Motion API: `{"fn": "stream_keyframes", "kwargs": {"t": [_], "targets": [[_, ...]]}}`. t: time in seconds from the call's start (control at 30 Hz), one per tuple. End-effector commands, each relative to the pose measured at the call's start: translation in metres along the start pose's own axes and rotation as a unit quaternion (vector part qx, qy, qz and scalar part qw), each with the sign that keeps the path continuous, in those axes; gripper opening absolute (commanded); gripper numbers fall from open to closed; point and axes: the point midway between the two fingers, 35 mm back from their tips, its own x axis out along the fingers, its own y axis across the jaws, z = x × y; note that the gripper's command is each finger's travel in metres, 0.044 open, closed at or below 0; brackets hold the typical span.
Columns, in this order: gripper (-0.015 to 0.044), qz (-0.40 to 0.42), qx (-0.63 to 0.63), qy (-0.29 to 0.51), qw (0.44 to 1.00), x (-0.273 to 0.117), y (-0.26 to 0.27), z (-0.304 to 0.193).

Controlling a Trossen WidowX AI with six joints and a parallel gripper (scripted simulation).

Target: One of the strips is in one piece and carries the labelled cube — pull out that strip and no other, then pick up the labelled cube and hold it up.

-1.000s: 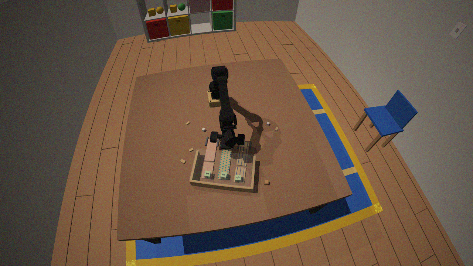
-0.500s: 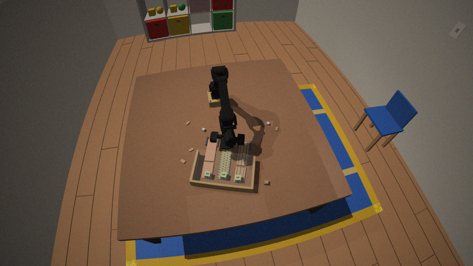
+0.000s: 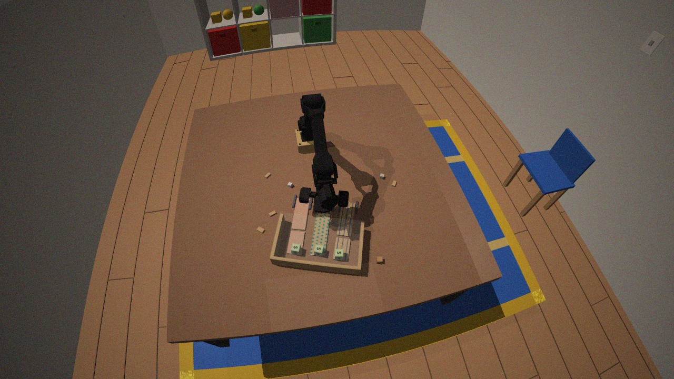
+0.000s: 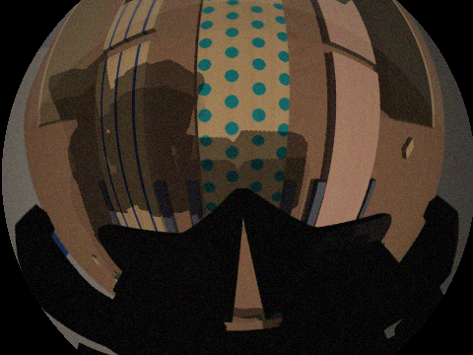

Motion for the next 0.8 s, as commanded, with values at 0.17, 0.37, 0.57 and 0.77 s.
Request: {"fn": "stream_keyframes", "kwargs": {"t": [0.17,0.37,0.57,0.77], "targets": [[0.0000,-0.002,0.002,-0.002,1.000,0.002,0.000,0.001],[0.0000,-0.002,0.002,-0.002,1.000,0.002,0.000,0.000],[0.0000,-0.002,0.002,-0.002,1.000,0.002,0.000,-0.009],[0.0000,-0.002,0.002,-0.001,1.000,0.003,0.000,-0.018]]}}
